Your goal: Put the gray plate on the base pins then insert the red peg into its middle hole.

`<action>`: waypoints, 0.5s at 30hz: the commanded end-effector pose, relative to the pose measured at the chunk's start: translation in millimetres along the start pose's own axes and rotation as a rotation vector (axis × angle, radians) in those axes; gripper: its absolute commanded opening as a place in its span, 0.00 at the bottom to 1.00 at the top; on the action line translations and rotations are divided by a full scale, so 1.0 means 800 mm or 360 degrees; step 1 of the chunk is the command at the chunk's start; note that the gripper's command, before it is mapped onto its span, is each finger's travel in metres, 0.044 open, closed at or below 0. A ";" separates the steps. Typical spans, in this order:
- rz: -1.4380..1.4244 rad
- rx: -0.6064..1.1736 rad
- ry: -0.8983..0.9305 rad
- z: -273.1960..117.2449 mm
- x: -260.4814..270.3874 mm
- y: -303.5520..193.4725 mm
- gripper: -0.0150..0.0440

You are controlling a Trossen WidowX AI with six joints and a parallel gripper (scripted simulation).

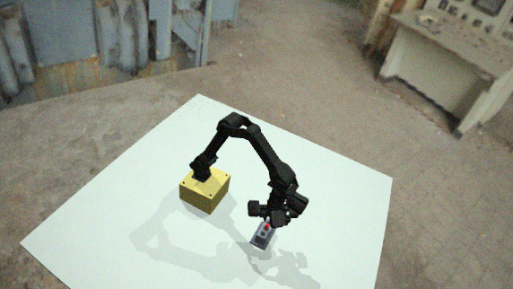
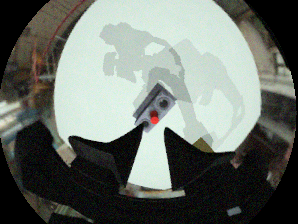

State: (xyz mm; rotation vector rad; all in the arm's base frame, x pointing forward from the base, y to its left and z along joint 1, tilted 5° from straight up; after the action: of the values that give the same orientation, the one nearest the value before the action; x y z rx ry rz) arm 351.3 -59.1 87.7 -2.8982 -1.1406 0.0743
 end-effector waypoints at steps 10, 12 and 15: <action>0.0007 -0.0006 -0.0005 -0.012 0.001 -0.002 0.51; 0.0007 -0.0006 -0.0005 -0.013 0.002 -0.003 0.51; 0.0007 -0.0006 -0.0005 -0.016 0.002 -0.003 0.51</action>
State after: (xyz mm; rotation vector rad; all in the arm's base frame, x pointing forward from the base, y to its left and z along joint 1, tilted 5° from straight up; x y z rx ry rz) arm 351.0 -56.2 98.0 -2.8979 -1.1422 0.0749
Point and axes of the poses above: the point midway between the two fingers, 35 mm back from their tips, its own z axis out along the fingers, its own x axis across the jaws, y = z × x, the point moved 7 cm from there along -z, back along the fingers, and after that the axes turned 14 degrees about -z, right-handed, at the moved point
